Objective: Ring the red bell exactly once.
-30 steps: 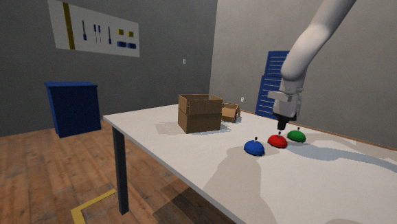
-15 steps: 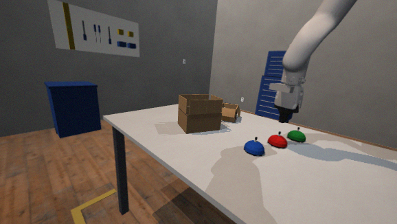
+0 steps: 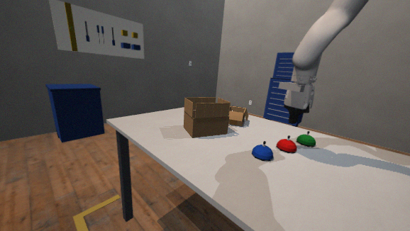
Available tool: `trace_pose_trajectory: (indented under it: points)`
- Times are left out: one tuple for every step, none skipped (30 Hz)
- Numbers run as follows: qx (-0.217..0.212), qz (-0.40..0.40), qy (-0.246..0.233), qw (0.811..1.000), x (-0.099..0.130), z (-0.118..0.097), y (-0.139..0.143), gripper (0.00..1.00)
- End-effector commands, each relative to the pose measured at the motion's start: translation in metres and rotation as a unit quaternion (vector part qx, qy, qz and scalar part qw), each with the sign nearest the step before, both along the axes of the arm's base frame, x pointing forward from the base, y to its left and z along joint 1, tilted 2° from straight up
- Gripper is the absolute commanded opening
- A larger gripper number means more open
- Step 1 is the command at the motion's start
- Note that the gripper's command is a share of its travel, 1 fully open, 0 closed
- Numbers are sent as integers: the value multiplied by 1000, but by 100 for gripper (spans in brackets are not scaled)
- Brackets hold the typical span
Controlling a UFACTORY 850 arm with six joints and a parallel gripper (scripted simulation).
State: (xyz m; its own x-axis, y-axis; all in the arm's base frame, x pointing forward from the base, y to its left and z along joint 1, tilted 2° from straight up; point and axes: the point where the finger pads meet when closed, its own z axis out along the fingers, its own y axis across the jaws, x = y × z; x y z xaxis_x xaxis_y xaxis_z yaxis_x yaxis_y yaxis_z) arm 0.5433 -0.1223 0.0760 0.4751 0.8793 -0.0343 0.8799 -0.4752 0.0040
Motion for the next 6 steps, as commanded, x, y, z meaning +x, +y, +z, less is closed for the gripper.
trace_pose_trajectory:
  points:
    - [0, 0, -1, 1000, 1, 1, 0, 0]
    - [0, 0, -1, 1000, 1, 1, 0, 0]
    - [0, 0, -1, 1000, 1, 1, 0, 0]
    - [0, 0, -1, 1000, 1, 1, 0, 0]
    - [0, 0, -1, 1000, 1, 1, 0, 0]
    - [0, 0, -1, 1000, 1, 1, 0, 0]
